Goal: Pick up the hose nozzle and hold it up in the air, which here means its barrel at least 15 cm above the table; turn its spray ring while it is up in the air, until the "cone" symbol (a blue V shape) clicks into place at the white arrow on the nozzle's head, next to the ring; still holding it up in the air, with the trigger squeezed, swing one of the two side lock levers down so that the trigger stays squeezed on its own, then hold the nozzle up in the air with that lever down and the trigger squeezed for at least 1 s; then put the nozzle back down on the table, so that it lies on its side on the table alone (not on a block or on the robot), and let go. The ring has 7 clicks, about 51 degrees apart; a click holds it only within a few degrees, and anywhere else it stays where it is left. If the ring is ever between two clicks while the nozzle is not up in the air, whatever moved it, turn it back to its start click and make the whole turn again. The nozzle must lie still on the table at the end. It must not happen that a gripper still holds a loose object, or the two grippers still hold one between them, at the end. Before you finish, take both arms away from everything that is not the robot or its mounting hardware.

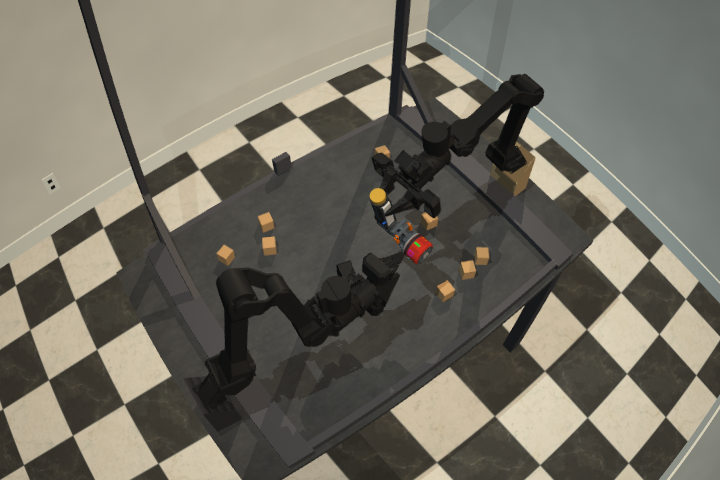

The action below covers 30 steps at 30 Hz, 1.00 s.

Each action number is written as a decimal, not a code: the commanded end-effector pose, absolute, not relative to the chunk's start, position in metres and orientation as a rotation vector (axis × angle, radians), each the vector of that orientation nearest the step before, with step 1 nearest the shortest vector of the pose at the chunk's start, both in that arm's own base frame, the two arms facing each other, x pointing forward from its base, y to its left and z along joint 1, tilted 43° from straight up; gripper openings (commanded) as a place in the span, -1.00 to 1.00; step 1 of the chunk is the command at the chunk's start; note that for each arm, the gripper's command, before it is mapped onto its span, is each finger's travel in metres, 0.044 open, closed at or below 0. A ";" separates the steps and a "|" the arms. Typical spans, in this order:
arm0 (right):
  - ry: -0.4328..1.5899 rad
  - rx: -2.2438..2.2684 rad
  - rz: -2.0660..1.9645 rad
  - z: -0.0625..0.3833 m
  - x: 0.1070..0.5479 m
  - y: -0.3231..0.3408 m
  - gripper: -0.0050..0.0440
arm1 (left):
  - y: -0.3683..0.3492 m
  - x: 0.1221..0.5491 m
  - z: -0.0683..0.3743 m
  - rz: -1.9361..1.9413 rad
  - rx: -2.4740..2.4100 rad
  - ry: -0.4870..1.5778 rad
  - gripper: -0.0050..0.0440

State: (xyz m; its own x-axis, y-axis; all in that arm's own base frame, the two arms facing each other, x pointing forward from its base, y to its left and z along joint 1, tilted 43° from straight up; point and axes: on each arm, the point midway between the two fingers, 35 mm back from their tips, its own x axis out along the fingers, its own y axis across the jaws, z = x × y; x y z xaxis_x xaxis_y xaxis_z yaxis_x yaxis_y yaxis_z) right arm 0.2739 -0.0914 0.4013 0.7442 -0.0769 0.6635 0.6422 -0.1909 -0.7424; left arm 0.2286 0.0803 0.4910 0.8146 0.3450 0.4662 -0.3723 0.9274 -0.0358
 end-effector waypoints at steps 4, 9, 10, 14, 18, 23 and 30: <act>-0.474 -1.652 -0.702 0.416 0.279 -0.091 0.89 | 0.076 0.214 0.507 0.382 0.068 -0.541 -0.10; -0.475 -1.653 -0.704 0.421 0.285 -0.091 0.89 | 0.076 0.214 0.507 0.382 0.068 -0.541 -0.10; -0.475 -1.653 -0.704 0.423 0.286 -0.091 0.89 | 0.076 0.214 0.507 0.382 0.068 -0.541 -0.10; -0.475 -1.653 -0.704 0.427 0.291 -0.092 0.89 | 0.076 0.214 0.507 0.382 0.068 -0.541 -0.10; -0.475 -1.654 -0.705 0.432 0.296 -0.092 0.89 | 0.076 0.214 0.507 0.382 0.068 -0.541 -0.10; -0.475 -1.654 -0.705 0.436 0.299 -0.092 0.89 | 0.076 0.214 0.507 0.382 0.068 -0.541 -0.10; -0.475 -1.654 -0.706 0.444 0.308 -0.093 0.89 | 0.076 0.214 0.507 0.382 0.068 -0.541 -0.10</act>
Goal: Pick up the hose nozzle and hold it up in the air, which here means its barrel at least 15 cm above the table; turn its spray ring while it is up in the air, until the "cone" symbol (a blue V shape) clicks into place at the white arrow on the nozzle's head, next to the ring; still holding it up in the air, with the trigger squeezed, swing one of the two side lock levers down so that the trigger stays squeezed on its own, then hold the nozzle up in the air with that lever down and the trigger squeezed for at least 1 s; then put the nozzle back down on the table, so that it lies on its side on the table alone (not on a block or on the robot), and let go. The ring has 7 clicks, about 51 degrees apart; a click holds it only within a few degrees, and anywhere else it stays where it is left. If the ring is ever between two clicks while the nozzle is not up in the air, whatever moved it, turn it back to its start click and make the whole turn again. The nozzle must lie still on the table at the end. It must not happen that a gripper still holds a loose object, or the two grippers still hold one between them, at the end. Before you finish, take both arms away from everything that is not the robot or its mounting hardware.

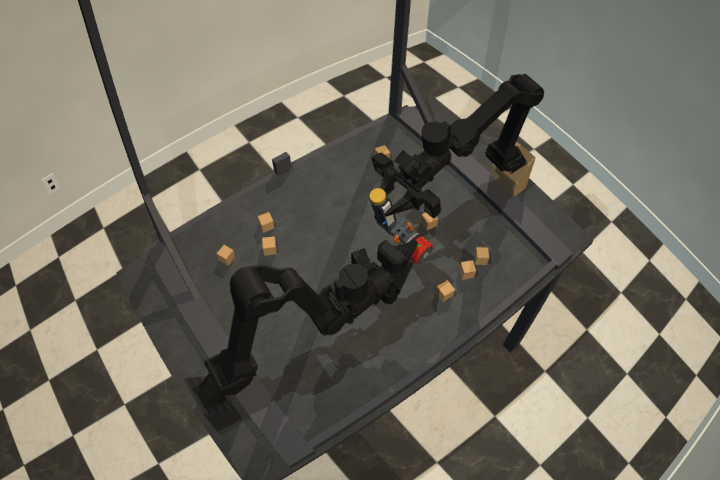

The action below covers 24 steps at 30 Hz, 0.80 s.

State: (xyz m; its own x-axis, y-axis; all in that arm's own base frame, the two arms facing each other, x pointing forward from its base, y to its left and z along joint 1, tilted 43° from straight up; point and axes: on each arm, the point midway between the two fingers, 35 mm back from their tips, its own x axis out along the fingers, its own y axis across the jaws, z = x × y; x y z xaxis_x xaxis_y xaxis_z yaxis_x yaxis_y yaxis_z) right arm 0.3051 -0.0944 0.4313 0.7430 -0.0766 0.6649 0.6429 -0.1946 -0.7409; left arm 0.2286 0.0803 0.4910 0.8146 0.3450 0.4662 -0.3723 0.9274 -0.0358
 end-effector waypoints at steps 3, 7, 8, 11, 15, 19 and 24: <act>-0.475 -1.654 -0.706 0.447 0.311 -0.094 0.89 | 0.076 0.214 0.507 0.382 0.068 -0.541 -0.10; -0.475 -1.654 -0.707 0.451 0.315 -0.094 0.89 | 0.076 0.214 0.507 0.382 0.068 -0.541 -0.10; -0.475 -1.654 -0.707 0.451 0.315 -0.094 0.89 | 0.076 0.214 0.507 0.382 0.068 -0.541 -0.10; -0.476 -1.654 -0.707 0.452 0.316 -0.094 0.89 | 0.076 0.214 0.507 0.382 0.068 -0.541 -0.10; -0.476 -1.654 -0.707 0.452 0.316 -0.094 0.89 | 0.076 0.214 0.507 0.382 0.068 -0.541 -0.10; -0.476 -1.655 -0.709 0.452 0.315 -0.094 0.89 | 0.076 0.214 0.507 0.382 0.068 -0.541 -0.10; -0.477 -1.655 -0.710 0.452 0.315 -0.094 0.89 | 0.076 0.214 0.507 0.382 0.068 -0.541 -0.10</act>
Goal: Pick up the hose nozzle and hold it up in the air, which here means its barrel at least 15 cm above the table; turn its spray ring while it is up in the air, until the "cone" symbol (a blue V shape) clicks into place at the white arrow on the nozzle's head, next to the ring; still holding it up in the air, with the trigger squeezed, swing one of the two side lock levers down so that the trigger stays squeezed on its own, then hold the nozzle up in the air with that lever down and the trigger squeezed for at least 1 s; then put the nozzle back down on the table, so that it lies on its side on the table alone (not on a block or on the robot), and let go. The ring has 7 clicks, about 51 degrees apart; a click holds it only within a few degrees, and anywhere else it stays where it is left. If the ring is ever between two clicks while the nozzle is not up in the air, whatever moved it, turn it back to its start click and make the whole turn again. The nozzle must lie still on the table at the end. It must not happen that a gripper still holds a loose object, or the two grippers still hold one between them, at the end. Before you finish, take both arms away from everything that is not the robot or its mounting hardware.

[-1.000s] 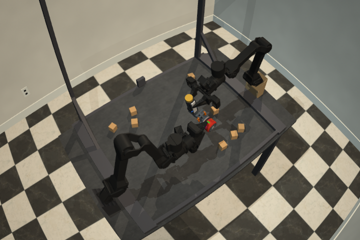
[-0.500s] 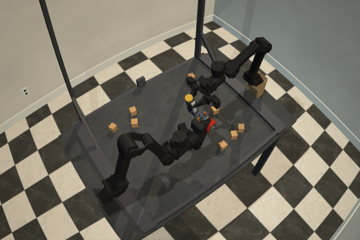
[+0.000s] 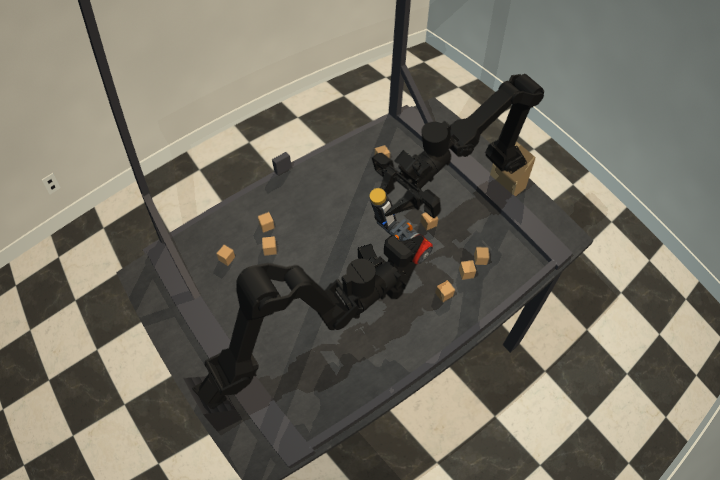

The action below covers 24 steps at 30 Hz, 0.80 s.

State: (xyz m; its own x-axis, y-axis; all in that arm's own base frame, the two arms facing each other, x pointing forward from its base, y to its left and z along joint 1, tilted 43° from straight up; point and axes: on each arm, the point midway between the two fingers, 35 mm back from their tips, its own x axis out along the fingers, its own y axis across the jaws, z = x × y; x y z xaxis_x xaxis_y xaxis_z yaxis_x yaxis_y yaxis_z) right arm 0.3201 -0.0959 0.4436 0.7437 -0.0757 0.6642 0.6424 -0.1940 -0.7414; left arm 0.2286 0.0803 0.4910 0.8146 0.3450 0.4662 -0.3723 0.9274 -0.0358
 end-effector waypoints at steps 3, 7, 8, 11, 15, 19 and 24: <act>-0.477 -1.655 -0.710 0.453 0.314 -0.094 0.89 | 0.076 0.214 0.507 0.382 0.068 -0.541 -0.10; -0.478 -1.655 -0.711 0.453 0.314 -0.094 0.89 | 0.076 0.214 0.507 0.382 0.068 -0.541 -0.10; -0.478 -1.655 -0.711 0.453 0.314 -0.094 0.89 | 0.076 0.214 0.507 0.382 0.068 -0.541 -0.10; -0.478 -1.656 -0.712 0.453 0.314 -0.094 0.89 | 0.076 0.214 0.507 0.382 0.068 -0.541 -0.10; -0.479 -1.656 -0.713 0.453 0.313 -0.094 0.89 | 0.076 0.214 0.507 0.382 0.068 -0.541 -0.10; -0.479 -1.656 -0.713 0.453 0.313 -0.094 0.89 | 0.076 0.214 0.507 0.382 0.068 -0.541 -0.10; -0.478 -1.656 -0.713 0.453 0.313 -0.094 0.89 | 0.076 0.214 0.507 0.382 0.068 -0.541 -0.10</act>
